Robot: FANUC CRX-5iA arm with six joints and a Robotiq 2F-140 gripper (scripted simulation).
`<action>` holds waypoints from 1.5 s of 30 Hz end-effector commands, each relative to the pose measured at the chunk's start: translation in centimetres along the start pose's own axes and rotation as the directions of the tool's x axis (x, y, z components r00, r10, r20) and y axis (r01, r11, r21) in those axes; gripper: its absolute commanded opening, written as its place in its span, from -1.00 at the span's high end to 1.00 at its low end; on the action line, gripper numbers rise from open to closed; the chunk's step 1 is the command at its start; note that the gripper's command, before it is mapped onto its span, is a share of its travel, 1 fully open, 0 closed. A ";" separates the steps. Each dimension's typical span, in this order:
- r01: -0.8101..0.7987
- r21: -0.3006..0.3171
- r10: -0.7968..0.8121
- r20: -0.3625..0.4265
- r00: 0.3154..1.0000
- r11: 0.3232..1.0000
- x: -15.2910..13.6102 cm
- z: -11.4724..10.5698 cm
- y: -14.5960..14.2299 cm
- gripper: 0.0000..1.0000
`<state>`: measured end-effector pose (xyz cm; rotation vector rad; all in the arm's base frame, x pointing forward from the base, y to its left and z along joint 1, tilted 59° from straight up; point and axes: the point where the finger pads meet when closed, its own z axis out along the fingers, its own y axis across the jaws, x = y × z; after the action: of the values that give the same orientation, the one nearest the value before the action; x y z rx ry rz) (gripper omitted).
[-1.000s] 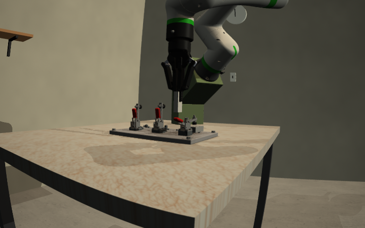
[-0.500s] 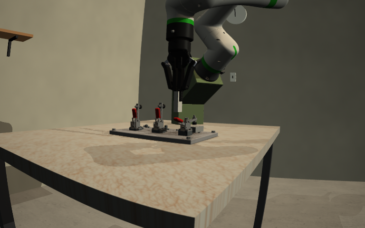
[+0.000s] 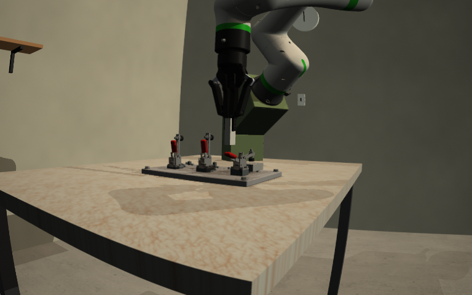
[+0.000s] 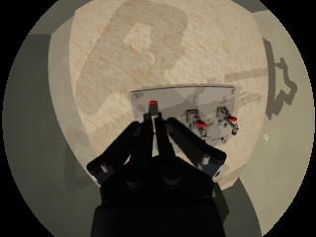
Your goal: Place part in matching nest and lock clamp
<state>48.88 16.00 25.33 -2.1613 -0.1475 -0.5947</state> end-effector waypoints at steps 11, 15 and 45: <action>0.000 0.000 0.000 0.000 1.000 1.000 0.0 0.2 0.0 1.00; 0.000 0.000 0.000 0.000 1.000 1.000 0.0 0.4 0.0 1.00; 0.000 0.000 0.000 0.000 1.000 1.000 0.0 1.5 0.0 1.00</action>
<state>49.41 17.09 24.61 -2.1613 -0.1476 -0.5947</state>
